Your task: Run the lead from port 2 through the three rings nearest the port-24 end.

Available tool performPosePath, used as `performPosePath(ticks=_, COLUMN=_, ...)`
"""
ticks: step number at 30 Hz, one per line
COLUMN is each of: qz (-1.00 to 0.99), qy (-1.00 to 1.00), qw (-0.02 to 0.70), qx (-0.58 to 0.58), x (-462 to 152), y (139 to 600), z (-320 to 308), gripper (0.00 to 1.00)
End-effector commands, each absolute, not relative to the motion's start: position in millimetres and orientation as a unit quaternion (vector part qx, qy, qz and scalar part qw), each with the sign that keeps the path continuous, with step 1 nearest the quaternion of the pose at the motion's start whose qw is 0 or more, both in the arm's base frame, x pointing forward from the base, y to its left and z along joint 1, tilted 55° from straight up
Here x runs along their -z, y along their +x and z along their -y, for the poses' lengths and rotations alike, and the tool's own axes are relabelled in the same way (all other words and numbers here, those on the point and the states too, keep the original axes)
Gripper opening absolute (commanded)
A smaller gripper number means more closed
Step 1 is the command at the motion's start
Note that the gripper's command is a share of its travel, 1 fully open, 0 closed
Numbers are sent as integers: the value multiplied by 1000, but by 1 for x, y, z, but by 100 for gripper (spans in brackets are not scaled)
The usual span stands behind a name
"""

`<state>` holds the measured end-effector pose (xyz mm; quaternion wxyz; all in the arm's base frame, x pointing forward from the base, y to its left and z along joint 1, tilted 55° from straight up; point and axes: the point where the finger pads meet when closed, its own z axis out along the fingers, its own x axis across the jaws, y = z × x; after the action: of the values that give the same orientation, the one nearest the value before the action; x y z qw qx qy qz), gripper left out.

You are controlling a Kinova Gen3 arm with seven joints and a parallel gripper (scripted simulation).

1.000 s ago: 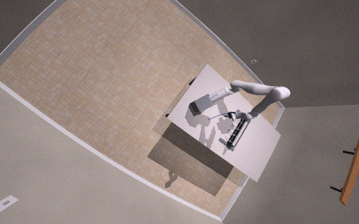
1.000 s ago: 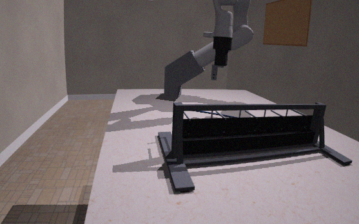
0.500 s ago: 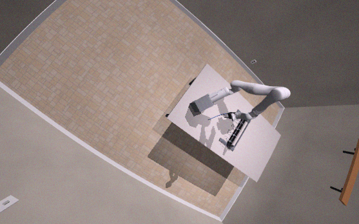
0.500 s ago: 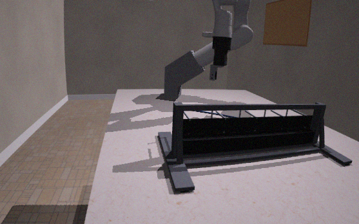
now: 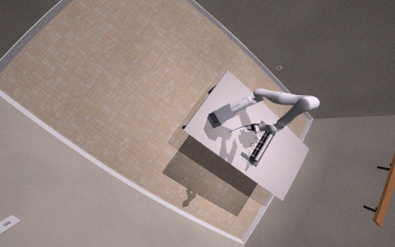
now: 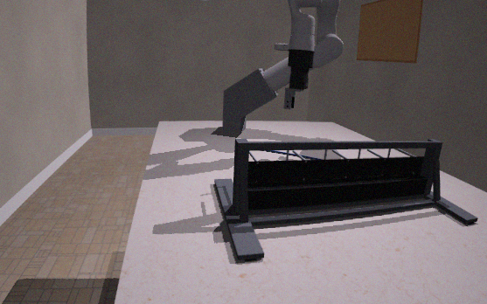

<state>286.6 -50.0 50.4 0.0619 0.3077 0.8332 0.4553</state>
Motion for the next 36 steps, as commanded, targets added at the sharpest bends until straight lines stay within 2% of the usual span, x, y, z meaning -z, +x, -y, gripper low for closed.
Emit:
performPosePath(ticks=1, qz=-833, qy=308, qw=62, qx=-455, x=-50, y=287, z=50, gripper=67)
performPosePath(ticks=21, qz=-833, qy=308, qw=60, qx=-456, x=-45, y=290, z=44, gripper=67)
performPosePath(ticks=36, qz=-833, qy=308, qw=60, qx=-456, x=-19, y=307, z=11, gripper=67)
